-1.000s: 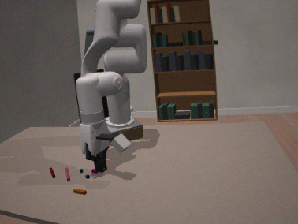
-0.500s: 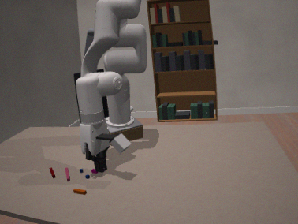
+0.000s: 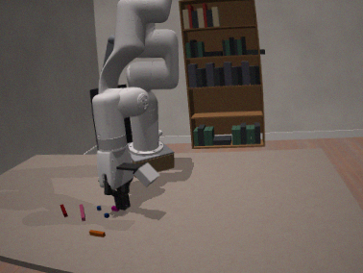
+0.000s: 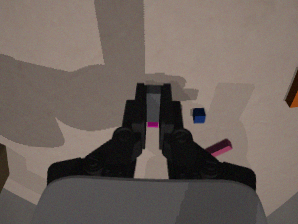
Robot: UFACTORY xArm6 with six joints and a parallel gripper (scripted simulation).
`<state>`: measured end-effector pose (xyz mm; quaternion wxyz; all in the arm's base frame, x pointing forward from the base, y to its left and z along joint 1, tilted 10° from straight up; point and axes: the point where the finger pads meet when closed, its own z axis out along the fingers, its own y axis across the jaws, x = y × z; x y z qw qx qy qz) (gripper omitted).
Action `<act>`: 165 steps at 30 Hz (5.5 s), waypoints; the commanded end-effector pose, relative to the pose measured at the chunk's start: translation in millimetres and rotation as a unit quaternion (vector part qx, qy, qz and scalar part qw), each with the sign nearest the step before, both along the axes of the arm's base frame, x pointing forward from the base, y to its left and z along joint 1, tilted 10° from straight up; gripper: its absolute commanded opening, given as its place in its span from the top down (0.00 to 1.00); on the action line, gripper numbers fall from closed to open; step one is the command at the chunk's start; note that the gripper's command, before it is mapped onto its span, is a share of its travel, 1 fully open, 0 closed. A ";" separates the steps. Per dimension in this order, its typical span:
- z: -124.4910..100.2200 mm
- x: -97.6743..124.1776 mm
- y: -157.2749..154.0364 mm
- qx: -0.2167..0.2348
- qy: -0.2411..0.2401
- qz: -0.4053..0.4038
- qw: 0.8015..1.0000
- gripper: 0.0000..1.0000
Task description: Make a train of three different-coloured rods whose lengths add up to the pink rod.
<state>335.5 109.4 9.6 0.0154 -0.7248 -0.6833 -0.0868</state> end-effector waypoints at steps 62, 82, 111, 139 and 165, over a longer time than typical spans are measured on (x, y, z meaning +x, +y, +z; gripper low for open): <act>-11.6 2.6 1.7 0.000 -0.001 0.000 1.000 0.96; -11.6 2.6 1.7 0.000 -0.001 0.000 1.000 0.96; -11.4 2.6 1.6 0.000 -0.001 0.000 1.000 0.76; 74.9 -6.9 -10.8 0.000 -0.001 0.000 1.000 0.76; 77.8 -1.3 -10.5 0.000 -0.002 0.004 1.000 0.00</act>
